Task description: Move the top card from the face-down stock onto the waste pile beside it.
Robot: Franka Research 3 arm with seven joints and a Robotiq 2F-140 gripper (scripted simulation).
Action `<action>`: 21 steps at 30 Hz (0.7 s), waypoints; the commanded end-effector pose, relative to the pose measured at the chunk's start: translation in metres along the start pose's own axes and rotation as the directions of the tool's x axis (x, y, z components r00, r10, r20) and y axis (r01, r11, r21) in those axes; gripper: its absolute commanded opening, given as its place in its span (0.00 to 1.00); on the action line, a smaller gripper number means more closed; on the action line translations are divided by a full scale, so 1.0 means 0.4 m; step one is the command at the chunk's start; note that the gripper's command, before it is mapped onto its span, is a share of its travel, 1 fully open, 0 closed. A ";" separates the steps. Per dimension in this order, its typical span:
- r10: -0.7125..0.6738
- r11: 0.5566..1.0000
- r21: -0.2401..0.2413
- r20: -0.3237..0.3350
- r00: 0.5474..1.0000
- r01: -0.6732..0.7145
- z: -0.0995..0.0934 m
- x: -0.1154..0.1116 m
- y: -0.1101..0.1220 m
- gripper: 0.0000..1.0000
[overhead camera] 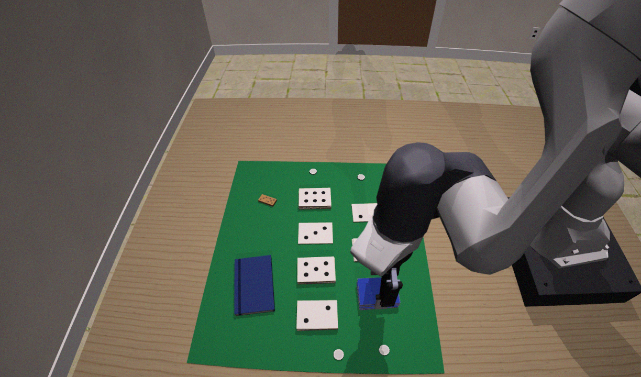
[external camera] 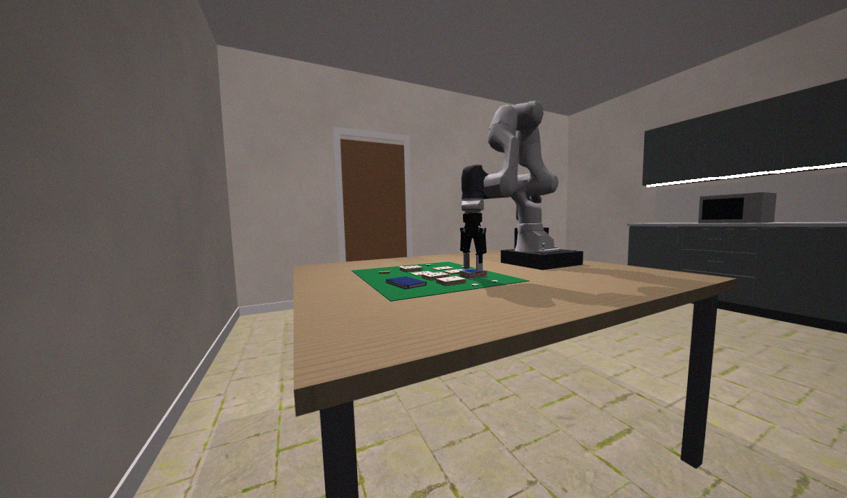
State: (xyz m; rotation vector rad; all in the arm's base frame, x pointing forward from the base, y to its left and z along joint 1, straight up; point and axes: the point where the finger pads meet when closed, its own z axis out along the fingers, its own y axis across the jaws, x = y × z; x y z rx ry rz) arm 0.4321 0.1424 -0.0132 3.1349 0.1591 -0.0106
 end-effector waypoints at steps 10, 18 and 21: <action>-0.006 1.000 0.001 -0.003 1.000 0.006 0.006 0.004 -0.001 0.50; -0.006 1.000 0.001 -0.003 1.000 0.006 0.007 0.004 -0.001 0.50; -0.006 1.000 0.001 -0.003 1.000 0.006 0.007 0.004 -0.001 0.50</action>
